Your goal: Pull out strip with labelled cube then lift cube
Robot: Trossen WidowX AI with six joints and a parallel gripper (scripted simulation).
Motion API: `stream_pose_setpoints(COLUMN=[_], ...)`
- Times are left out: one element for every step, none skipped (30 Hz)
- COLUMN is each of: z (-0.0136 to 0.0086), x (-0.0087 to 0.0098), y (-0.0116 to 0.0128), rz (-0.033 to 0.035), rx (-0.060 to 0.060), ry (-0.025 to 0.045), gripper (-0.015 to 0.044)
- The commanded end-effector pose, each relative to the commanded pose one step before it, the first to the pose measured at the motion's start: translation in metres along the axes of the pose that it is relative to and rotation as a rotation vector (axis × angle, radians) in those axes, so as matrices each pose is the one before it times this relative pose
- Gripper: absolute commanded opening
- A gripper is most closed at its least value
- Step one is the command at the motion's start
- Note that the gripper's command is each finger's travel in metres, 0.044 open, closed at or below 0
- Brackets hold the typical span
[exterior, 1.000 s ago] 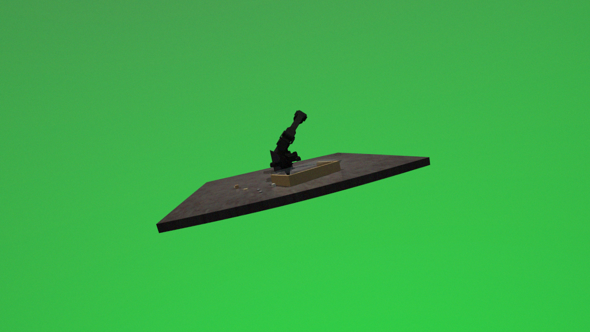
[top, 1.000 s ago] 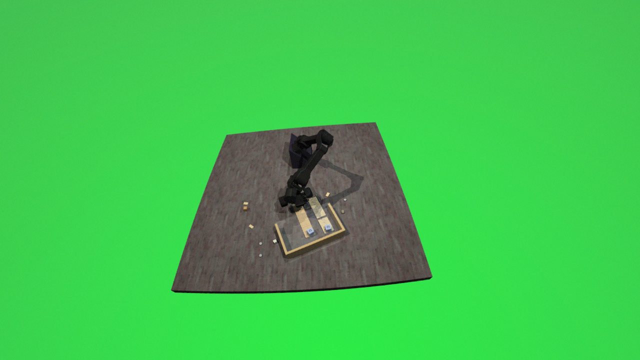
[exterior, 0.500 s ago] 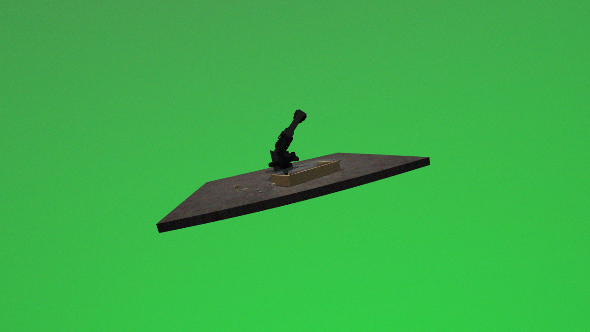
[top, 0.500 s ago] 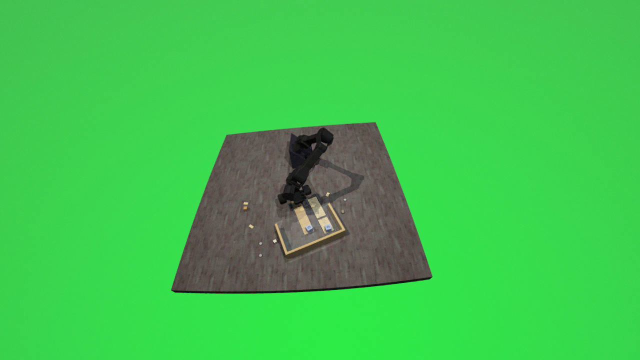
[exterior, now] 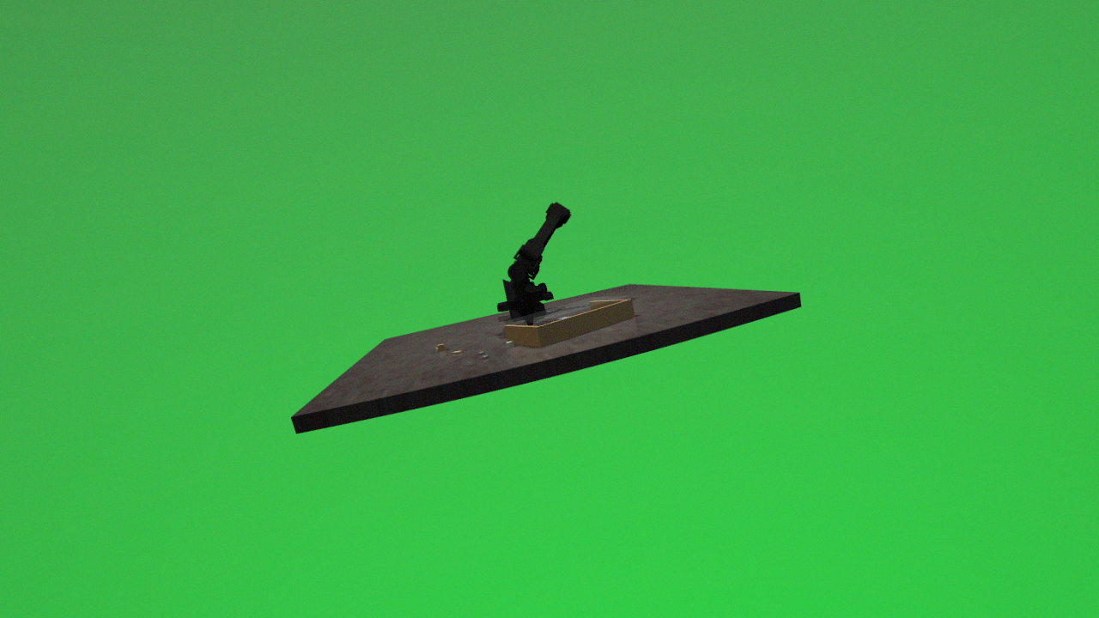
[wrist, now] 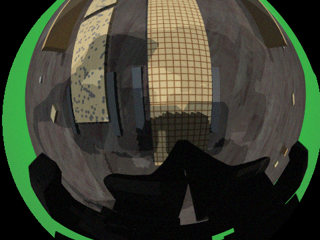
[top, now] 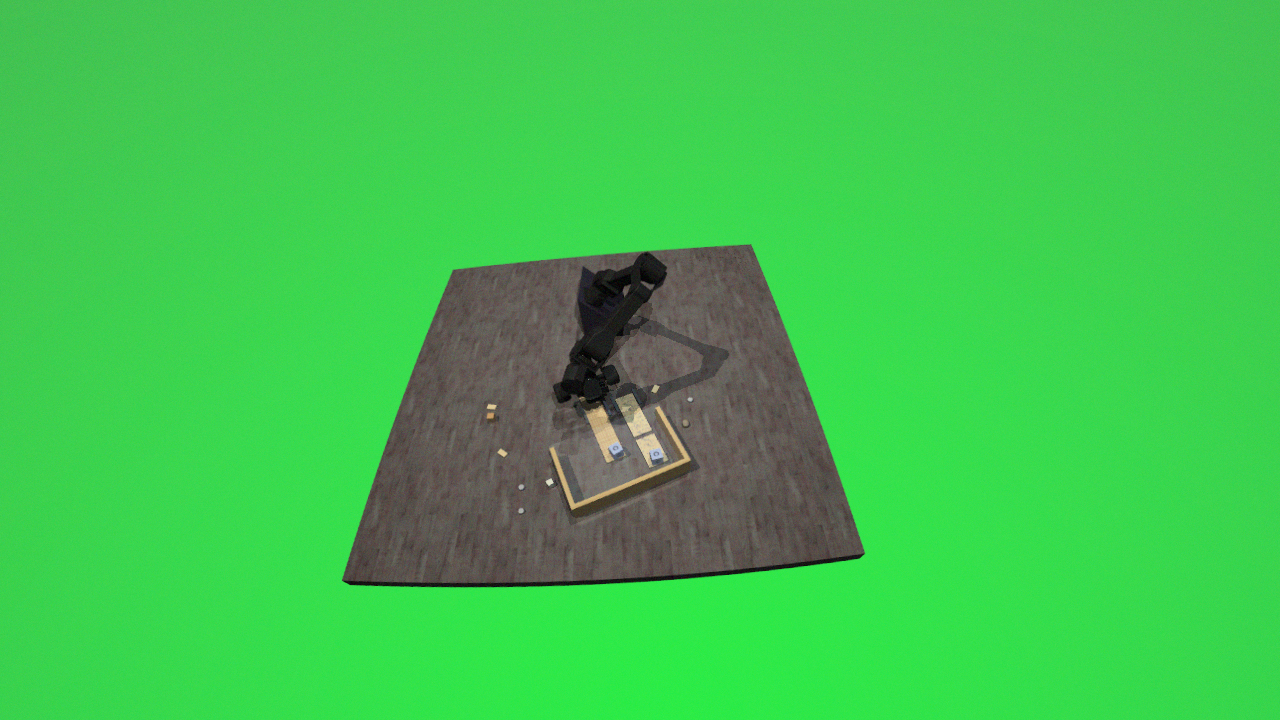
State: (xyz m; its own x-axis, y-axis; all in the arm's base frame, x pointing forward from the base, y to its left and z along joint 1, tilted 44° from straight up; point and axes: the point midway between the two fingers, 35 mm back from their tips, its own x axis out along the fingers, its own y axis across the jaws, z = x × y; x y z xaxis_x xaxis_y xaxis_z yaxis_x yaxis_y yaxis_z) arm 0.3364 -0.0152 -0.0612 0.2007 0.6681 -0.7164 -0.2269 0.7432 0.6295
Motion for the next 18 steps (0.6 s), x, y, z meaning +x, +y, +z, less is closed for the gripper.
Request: stream_pose_setpoints(z=[-0.01446, -0.00155, -0.00152, -0.00153, -0.00153, -0.00155, -0.00151, -0.00152, -0.00152, -0.00155, -0.00150, -0.00152, -0.00149, -0.00152, -0.00149, -0.00152, -0.00147, -0.00150], x=[0.00400, 0.00001, 0.00001, 0.00001, 0.00001, 0.00001, 0.00001, 0.00001, 0.00001, 0.00001, 0.00001, 0.00001, 0.00001, 0.00001, 0.00001, 0.00001, 0.00001, 0.00001], y=[0.00206, -0.00004, -0.00005, -0.00004, -0.00005, -0.00004, -0.00005, -0.00004, -0.00005, -0.00004, -0.00005, -0.00004, -0.00004, -0.00004, -0.00005, -0.00004, -0.00004, -0.00004], rz=[0.00269, -0.00001, -0.00001, -0.00001, -0.00001, -0.00001, -0.00001, -0.00001, -0.00001, -0.00001, -0.00001, -0.00001, -0.00001, -0.00001, -0.00001, -0.00001, -0.00001, -0.00001], rx=[0.0053, 0.0001, 0.0001, 0.0001, 0.0001, 0.0001, 0.0001, 0.0001, 0.0001, 0.0001, 0.0001, 0.0001, 0.0000, 0.0001, 0.0000, 0.0000, 0.0000, 0.0000], ry=[0.02099, 0.00006, 0.00006, 0.00006, 0.00006, 0.00006, 0.00006, 0.00006, 0.00006, 0.00006, 0.00006, 0.00006, 0.00006, 0.00006, 0.00006, 0.00006, 0.00006, 0.00006], gripper=[0.0000, 0.0000, 0.0000, 0.0000, 0.0000, 0.0000, 0.0000, 0.0000, 0.0000, 0.0000, 0.0000, 0.0000, 0.0000, 0.0000, 0.0000, 0.0000, 0.0000, 0.0000])
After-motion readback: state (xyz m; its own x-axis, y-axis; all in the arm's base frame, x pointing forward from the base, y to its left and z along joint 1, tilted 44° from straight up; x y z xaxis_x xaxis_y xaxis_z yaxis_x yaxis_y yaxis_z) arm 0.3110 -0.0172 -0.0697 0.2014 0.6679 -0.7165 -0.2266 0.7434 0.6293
